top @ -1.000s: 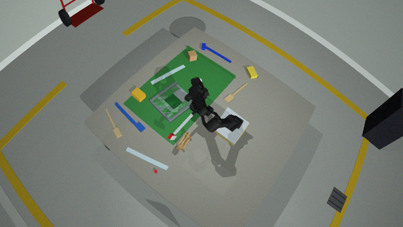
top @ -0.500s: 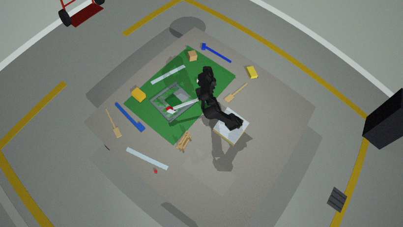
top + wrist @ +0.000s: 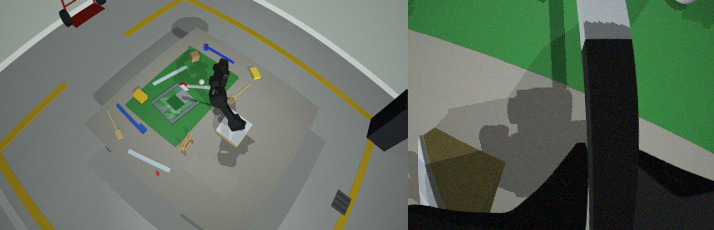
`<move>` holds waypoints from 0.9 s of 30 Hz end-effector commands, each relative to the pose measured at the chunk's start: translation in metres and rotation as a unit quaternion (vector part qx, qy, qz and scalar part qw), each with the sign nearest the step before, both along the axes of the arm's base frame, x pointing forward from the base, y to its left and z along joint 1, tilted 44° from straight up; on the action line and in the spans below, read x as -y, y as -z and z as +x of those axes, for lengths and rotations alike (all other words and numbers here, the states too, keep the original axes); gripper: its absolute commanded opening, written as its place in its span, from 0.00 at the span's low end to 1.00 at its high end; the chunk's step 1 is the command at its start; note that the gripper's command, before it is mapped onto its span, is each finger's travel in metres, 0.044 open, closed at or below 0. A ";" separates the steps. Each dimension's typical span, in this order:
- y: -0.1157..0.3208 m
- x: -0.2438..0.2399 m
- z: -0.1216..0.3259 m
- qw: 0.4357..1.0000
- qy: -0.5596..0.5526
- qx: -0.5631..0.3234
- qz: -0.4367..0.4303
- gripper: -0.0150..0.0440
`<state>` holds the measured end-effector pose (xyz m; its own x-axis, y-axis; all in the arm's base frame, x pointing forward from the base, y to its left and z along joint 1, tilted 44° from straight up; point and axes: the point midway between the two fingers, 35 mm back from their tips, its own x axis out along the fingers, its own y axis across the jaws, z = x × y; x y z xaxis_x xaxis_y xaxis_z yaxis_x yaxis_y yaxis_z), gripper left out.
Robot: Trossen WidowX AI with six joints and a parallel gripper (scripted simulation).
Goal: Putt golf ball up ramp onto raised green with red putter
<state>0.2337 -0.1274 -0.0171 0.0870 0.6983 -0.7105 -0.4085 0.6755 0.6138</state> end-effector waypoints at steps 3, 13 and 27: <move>0.030 0.030 -0.017 0.993 0.083 -0.085 0.000 0.25; 0.074 0.067 -0.052 0.958 0.200 -0.206 0.002 0.25; 0.099 0.046 -0.050 0.957 0.202 -0.208 0.003 0.25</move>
<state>0.1837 -0.1871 -0.1036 0.0623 0.6588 -0.7497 0.1553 0.7356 0.6594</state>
